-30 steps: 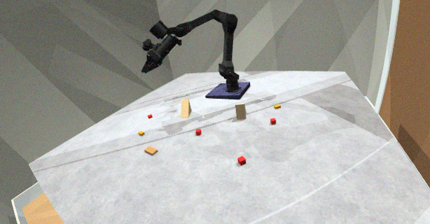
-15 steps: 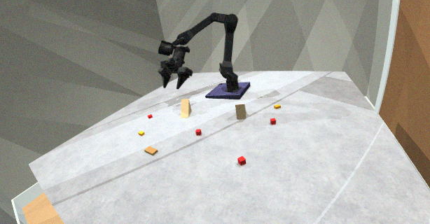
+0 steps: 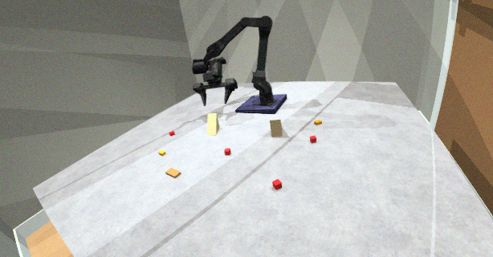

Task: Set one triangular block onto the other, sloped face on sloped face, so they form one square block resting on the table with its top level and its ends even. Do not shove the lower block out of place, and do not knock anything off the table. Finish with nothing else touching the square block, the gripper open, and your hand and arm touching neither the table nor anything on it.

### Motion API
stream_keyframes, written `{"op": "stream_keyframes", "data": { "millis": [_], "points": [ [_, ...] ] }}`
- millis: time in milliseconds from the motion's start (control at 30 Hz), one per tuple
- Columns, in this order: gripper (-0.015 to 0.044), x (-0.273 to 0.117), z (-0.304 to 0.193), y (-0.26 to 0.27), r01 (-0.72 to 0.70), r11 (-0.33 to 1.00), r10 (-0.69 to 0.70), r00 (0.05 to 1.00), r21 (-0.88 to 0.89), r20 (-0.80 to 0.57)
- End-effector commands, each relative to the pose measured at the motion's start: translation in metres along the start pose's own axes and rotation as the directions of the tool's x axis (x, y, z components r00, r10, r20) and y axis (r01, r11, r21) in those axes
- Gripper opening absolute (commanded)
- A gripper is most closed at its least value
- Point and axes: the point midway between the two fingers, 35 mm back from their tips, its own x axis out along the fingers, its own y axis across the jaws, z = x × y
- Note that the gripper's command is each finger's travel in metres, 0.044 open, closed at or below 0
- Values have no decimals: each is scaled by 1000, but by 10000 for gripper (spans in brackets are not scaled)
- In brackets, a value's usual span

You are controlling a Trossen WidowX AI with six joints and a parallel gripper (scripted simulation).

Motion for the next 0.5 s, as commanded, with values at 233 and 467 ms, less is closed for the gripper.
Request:
{"op": "stream_keyframes", "data": {
  "millis": [233, 467],
  "points": [
    [440, 15, -2, -1, -10, 1000, 10, 1000, -5, 4],
    [440, 27, -2, -4, -10, 1000, 10, 1000, -5, 3]
  ]
}}
